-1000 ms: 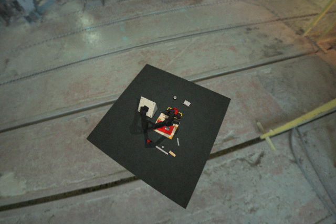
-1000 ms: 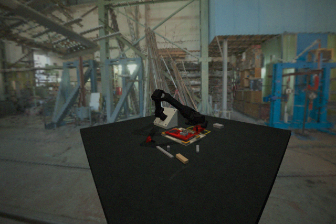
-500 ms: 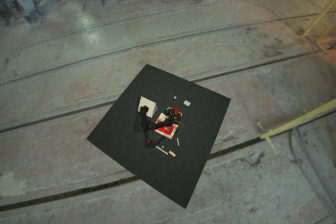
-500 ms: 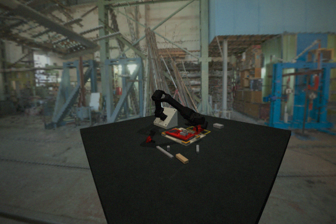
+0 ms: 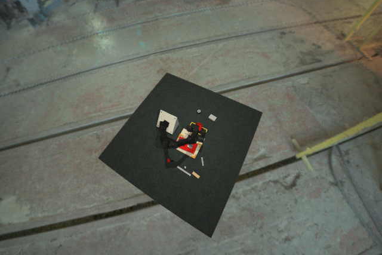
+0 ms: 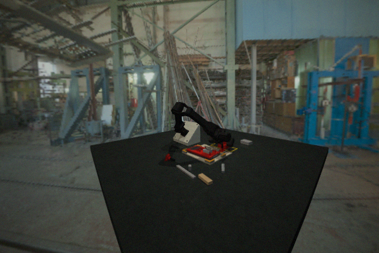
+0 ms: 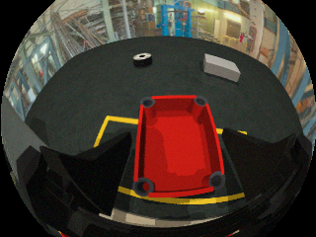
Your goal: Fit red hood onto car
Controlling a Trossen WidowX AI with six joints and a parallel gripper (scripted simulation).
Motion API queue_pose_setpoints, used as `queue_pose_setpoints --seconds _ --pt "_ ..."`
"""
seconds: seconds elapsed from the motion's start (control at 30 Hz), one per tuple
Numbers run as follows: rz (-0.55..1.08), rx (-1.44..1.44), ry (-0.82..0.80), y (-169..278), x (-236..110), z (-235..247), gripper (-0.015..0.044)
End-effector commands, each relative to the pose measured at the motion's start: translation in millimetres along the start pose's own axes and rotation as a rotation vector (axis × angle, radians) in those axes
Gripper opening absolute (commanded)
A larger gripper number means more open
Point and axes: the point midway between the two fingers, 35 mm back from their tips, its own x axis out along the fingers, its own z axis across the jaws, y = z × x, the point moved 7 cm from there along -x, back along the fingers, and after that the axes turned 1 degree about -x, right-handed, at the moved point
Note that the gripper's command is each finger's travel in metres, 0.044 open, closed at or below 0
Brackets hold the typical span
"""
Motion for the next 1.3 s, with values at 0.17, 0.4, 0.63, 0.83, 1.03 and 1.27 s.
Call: queue_pose_setpoints --seconds 0.17,0.4,0.63,0.83,1.03,1.27 --pt "0.0 0.0 0.0 0 0 0 0.0322" --pt "0.0 0.0 0.0 0 0 0 0.0275" --pt "-0.001 0.0 0.0 -18 -13 -2 0.0091" --pt "-0.002 -0.001 0.0 -45 -31 -3 0.0" --pt "-0.003 -0.001 0.0 -60 -41 -1 0.0" --pt "-0.003 0.046 0.0 -59 -40 -1 0.0"
